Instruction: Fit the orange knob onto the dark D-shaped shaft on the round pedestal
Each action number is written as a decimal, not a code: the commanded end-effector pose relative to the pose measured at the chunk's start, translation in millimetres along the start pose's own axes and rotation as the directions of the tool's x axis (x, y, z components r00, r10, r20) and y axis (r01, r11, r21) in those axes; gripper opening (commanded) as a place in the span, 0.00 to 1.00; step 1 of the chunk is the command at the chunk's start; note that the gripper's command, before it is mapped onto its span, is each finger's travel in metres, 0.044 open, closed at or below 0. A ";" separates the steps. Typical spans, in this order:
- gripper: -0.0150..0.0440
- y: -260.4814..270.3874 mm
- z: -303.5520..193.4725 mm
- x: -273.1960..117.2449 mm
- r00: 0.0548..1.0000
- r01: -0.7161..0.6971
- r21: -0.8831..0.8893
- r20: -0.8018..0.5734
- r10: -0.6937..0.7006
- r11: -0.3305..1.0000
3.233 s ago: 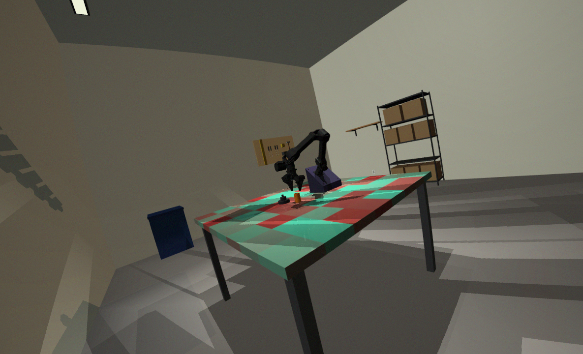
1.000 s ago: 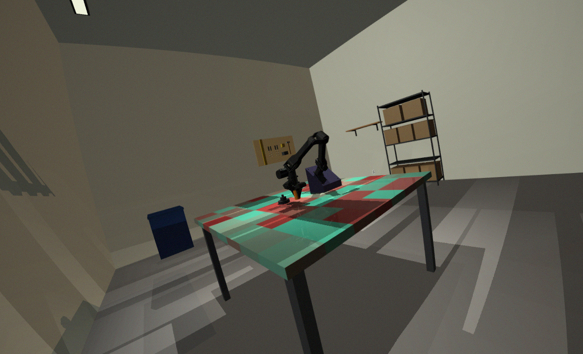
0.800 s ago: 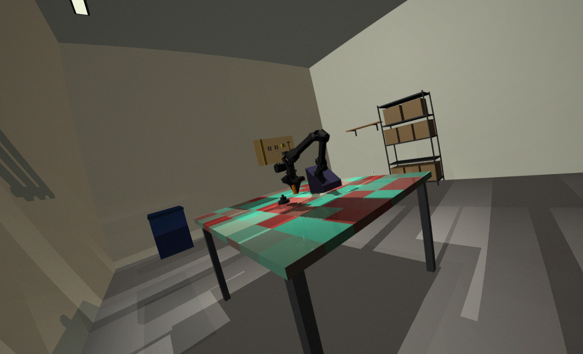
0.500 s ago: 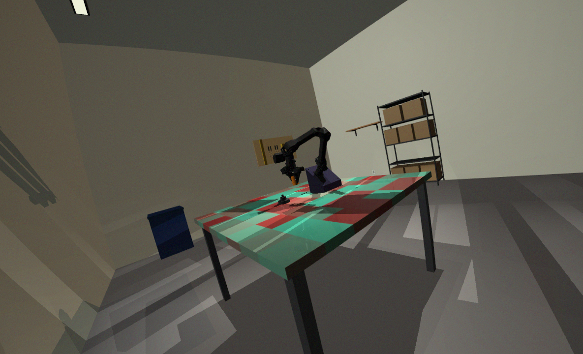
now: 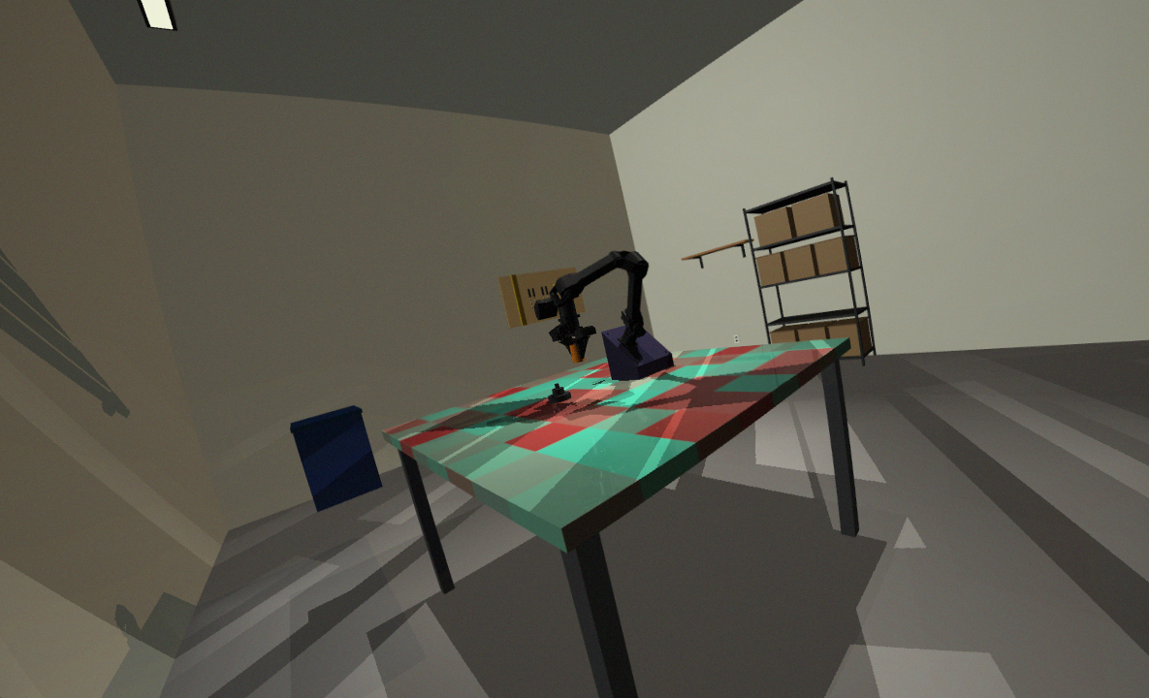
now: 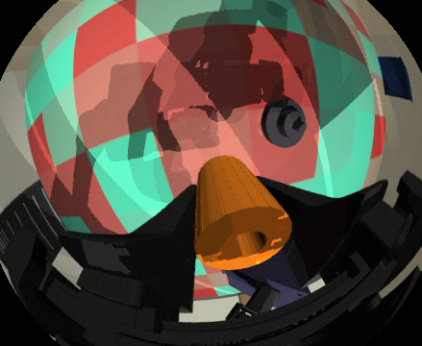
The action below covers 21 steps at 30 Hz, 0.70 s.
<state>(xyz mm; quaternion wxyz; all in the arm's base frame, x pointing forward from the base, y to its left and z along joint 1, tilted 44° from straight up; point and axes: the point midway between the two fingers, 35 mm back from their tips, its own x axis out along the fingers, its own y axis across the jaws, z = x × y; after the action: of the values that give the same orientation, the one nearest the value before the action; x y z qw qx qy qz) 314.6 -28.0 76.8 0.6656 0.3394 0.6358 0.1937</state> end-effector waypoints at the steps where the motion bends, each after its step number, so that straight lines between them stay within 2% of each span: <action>1: 0.25 -13.5 6.8 0.5 1.000 0.008 -0.003 0.009 -0.008 1.000; 21: 0.25 -71.7 24.4 20.5 1.000 0.010 -0.004 0.010 -0.010 1.000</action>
<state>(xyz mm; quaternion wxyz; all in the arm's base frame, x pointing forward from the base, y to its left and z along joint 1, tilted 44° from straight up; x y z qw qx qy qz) 326.3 -59.7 20.0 0.6661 0.3386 0.6360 0.1927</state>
